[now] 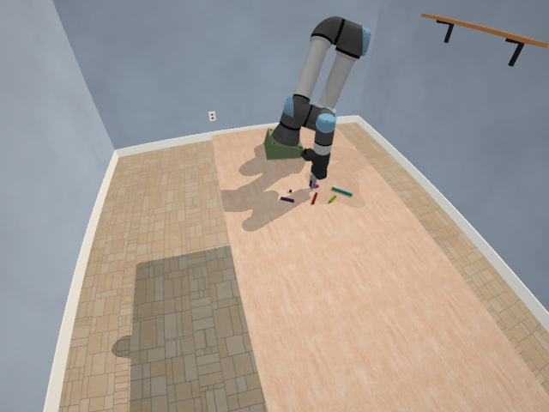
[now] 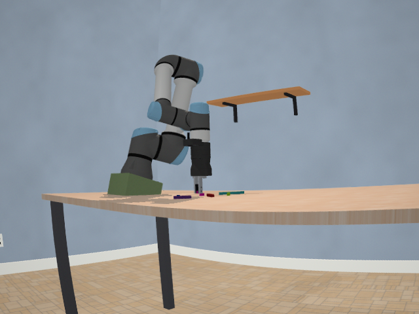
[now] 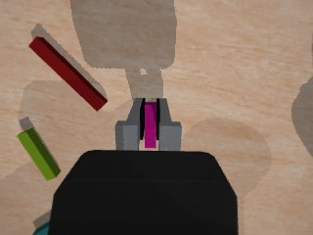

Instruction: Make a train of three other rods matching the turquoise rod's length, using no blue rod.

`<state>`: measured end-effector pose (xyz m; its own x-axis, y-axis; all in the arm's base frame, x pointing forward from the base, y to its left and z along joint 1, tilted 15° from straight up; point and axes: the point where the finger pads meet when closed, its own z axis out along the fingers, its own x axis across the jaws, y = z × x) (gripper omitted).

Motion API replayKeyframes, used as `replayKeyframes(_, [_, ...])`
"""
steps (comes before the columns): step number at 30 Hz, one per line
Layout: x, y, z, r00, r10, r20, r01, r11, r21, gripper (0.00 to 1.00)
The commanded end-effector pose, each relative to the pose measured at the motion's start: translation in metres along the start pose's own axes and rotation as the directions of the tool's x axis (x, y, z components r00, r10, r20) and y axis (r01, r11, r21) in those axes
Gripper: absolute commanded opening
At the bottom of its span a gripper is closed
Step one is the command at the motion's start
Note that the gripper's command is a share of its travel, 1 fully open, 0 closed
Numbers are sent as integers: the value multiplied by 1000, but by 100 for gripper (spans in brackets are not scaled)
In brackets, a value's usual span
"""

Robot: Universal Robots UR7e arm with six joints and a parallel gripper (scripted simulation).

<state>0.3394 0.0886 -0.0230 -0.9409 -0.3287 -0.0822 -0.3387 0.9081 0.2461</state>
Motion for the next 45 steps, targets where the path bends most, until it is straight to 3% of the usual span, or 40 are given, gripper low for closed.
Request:
replayKeyframes(1, [0,0,2,1000,0,1,0,1000,1,24])
replayKeyframes(45, [0,0,9,1000,0,1,0,1000,1,24])
